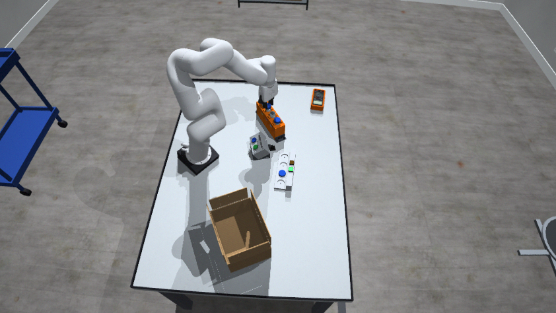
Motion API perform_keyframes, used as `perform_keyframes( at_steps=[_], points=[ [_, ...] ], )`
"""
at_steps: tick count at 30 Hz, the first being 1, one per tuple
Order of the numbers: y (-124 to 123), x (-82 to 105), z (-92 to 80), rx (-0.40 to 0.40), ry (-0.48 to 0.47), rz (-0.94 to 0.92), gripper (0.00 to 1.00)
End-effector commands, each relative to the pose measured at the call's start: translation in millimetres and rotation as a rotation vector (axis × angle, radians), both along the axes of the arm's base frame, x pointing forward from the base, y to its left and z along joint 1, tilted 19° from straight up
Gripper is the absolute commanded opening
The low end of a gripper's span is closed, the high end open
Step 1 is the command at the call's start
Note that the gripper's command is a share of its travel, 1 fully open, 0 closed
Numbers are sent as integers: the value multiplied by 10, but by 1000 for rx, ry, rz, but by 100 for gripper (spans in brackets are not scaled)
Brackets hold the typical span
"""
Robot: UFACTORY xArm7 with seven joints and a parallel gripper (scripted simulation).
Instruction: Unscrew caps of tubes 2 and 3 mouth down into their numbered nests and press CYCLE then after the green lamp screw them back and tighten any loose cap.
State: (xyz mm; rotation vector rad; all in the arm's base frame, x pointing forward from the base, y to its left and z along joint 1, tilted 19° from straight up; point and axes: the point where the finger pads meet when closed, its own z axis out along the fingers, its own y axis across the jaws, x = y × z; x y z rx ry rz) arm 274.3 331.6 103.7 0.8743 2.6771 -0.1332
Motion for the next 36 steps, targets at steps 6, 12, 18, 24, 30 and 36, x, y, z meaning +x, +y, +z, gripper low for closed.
perform_keyframes(
  at_steps=[6, 12, 18, 24, 30, 36],
  points=[
    [10, 14, -21, 3, -2, 2, 0],
    [6, 20, -41, 3, -2, 2, 0],
    [7, 20, -42, 3, -2, 2, 0],
    [8, 20, -42, 3, -2, 2, 46],
    [8, 20, -42, 3, -2, 2, 46],
    [8, 21, -42, 4, -2, 2, 46]
  ],
)
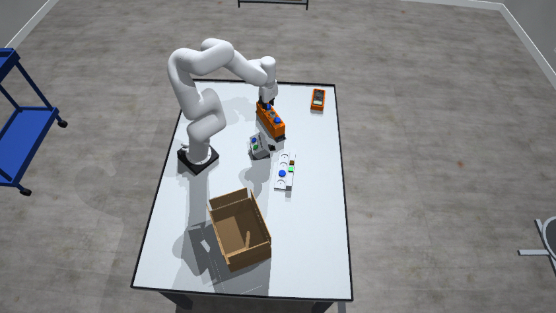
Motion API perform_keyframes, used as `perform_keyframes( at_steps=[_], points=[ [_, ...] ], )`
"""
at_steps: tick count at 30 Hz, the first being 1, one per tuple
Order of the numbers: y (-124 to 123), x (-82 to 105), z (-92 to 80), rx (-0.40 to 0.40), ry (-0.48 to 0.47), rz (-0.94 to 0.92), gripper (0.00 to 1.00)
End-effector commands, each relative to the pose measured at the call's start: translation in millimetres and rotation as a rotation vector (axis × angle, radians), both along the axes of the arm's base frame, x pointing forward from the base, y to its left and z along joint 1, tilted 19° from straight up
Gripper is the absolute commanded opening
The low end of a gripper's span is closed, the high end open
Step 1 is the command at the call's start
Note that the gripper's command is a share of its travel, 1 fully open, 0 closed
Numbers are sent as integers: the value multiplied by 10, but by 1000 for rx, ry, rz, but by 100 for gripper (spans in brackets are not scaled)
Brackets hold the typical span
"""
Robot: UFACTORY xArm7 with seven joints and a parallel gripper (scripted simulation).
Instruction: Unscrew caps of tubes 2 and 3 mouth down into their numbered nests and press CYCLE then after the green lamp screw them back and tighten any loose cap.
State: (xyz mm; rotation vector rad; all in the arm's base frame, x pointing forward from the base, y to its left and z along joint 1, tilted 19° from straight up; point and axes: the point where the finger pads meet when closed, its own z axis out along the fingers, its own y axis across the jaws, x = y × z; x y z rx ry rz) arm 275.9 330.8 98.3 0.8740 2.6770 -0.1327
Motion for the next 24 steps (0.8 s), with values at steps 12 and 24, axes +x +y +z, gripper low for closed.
perform_keyframes(
  at_steps=[12, 24],
  points=[
    [9, 13, -20, -24, 16, 94, 46],
    [2, 24, -56, -24, 16, 94, 0]
  ],
)
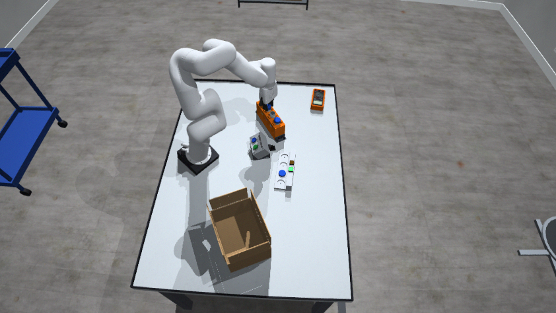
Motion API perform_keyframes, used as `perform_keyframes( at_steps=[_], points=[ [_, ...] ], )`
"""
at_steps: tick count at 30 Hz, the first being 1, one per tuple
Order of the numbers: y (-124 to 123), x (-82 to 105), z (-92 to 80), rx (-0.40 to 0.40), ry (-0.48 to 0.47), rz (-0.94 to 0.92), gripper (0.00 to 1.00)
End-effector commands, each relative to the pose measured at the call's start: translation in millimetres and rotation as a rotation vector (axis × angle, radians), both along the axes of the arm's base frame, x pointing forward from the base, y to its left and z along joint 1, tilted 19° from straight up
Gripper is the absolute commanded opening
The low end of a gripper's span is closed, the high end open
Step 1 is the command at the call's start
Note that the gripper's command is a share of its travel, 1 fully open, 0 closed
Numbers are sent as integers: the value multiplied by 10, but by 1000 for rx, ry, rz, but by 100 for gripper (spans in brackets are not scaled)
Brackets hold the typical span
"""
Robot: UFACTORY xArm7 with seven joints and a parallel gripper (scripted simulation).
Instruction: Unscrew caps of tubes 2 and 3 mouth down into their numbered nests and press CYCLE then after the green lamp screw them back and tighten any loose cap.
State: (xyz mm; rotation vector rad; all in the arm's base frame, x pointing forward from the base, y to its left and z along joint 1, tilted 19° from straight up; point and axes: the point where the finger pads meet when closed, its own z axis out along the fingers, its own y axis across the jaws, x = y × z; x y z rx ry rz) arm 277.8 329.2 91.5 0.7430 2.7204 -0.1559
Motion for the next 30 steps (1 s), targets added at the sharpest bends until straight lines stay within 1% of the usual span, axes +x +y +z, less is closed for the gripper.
perform_keyframes(
  at_steps=[1, 14, 21, 23, 30],
  points=[
    [17, 5, 11, 3, -2, 2, 0],
    [17, 5, 12, 4, -2, 2, 0],
    [16, 6, 8, 67, -45, -219, 0],
    [16, 6, 8, 67, -45, -219, 0],
    [15, 7, 5, 131, -88, -439, 0]
  ],
)
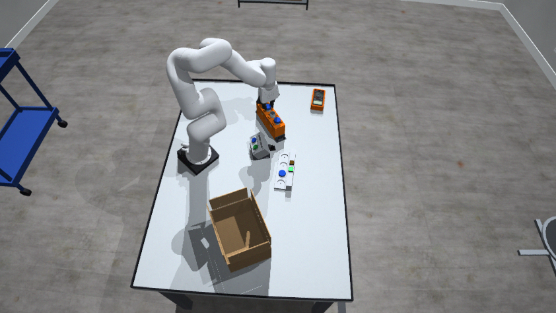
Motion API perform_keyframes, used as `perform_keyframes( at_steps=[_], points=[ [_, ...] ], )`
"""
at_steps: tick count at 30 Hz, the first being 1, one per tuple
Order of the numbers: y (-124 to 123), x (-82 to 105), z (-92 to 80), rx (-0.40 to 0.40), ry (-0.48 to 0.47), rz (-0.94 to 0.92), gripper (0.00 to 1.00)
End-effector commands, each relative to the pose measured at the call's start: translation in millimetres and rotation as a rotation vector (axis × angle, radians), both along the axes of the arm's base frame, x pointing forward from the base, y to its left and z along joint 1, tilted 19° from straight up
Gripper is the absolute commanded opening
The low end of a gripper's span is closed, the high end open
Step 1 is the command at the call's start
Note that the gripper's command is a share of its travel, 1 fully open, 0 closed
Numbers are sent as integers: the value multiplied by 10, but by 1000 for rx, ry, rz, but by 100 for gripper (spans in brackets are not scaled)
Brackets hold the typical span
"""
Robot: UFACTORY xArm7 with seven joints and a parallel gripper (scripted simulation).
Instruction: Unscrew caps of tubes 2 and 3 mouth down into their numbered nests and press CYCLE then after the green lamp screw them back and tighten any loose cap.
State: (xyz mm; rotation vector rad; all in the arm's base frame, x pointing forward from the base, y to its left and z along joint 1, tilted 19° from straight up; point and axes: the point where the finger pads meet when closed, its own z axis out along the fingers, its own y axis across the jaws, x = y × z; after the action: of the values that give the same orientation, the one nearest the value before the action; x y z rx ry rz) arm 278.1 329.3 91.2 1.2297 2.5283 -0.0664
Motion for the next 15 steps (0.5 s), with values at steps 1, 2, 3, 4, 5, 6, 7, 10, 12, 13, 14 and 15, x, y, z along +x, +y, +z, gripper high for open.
perform_keyframes(
  at_steps=[1, 2, 3, 4, 5, 6, 7, 10, 12, 13, 14, 15],
  points=[
    [15, 4, 7, 35, -27, -119, 0],
    [14, 4, 7, 44, -33, -151, 0],
    [14, 5, 6, 53, -39, -182, 0],
    [14, 5, 6, 63, -45, -214, 0],
    [14, 5, 5, 72, -51, -245, 0],
    [14, 5, 5, 81, -57, -277, 0],
    [14, 5, 4, 90, -63, -308, 0],
    [14, 5, 4, 99, -69, -340, 0],
    [14, 6, 3, 113, -79, -389, 0],
    [14, 6, 3, 113, -79, -389, 0],
    [14, 5, 3, 113, -79, -389, 0],
    [14, 5, 3, 113, -79, -389, 46]
  ],
)
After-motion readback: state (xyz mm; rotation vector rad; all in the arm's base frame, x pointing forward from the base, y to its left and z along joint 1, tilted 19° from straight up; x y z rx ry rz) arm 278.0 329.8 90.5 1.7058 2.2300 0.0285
